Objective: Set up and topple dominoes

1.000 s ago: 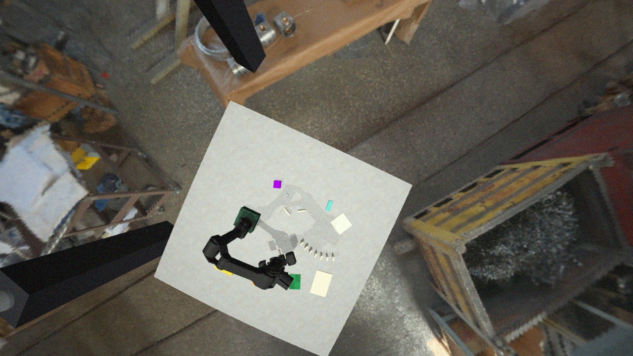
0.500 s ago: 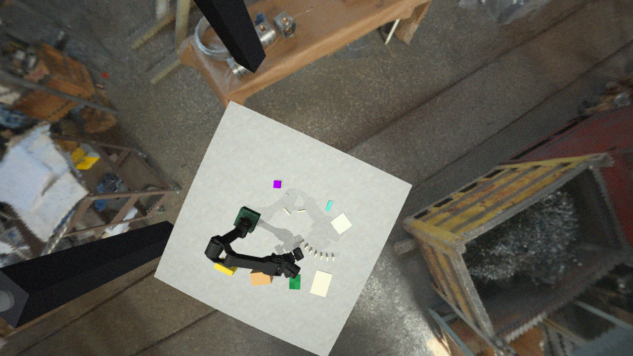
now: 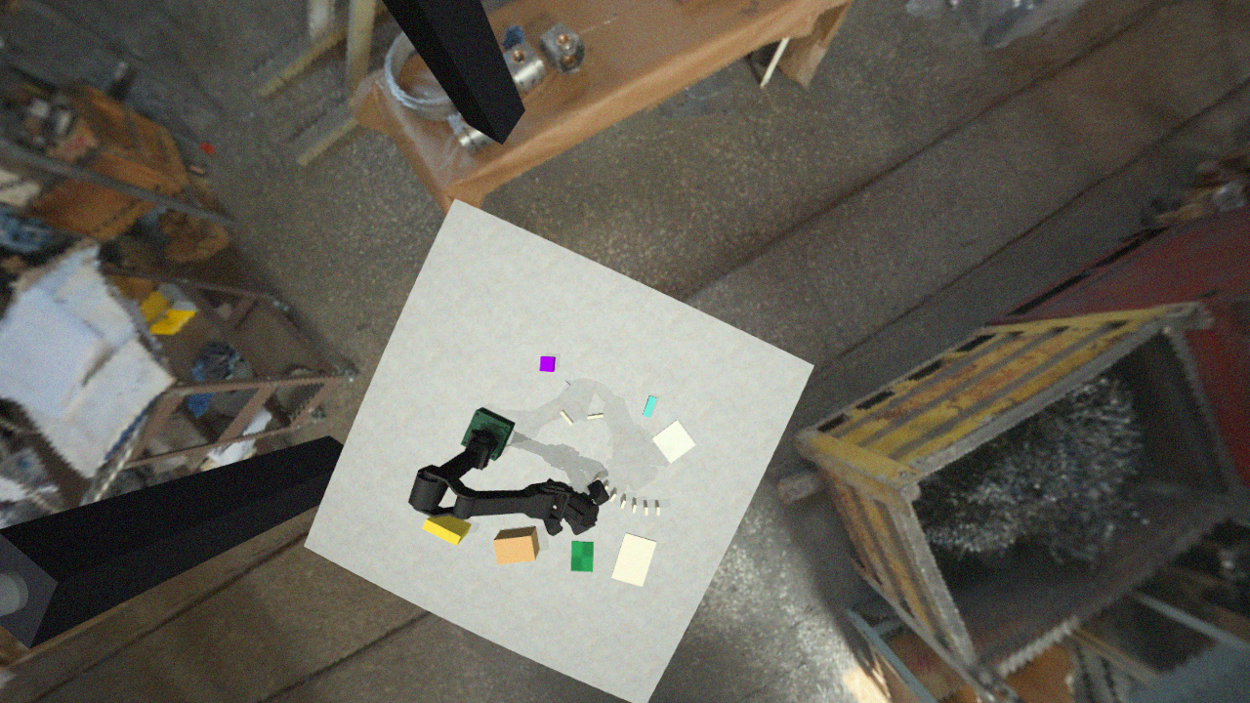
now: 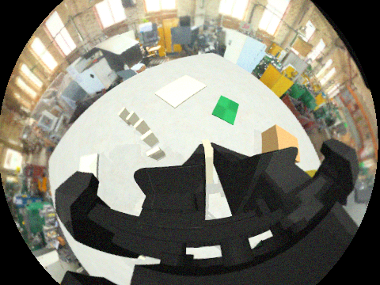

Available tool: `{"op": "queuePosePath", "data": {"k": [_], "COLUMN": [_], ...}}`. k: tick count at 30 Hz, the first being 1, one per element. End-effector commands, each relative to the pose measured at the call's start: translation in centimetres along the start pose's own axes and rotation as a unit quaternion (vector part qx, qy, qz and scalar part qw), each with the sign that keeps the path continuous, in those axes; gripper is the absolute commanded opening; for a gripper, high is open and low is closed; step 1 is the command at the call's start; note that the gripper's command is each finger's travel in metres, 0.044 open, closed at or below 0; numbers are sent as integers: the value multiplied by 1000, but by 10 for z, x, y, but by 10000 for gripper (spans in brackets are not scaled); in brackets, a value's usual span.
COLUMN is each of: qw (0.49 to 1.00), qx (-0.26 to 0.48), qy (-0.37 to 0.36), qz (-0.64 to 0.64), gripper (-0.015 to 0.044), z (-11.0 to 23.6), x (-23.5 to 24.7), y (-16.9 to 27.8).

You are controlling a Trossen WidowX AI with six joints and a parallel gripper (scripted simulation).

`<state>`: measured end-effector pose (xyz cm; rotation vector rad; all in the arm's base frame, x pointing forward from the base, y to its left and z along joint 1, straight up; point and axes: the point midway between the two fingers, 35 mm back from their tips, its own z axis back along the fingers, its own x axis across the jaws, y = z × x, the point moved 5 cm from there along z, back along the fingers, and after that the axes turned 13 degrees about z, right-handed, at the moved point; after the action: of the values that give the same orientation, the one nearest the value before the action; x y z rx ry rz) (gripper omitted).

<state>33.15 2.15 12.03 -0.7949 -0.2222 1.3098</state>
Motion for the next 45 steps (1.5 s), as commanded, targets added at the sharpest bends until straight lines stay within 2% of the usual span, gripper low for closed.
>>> {"op": "queuePosePath", "data": {"k": [1, 24, 45], "qw": [999, 972, 933], "qx": [-29, -216, -321], "qy": [13, 87, 154], "qz": [11, 13, -57], "gripper": [21, 21, 21], "z": [-2, 15, 52], "x": [6, 29, 12], "y": [4, 30, 74]}}
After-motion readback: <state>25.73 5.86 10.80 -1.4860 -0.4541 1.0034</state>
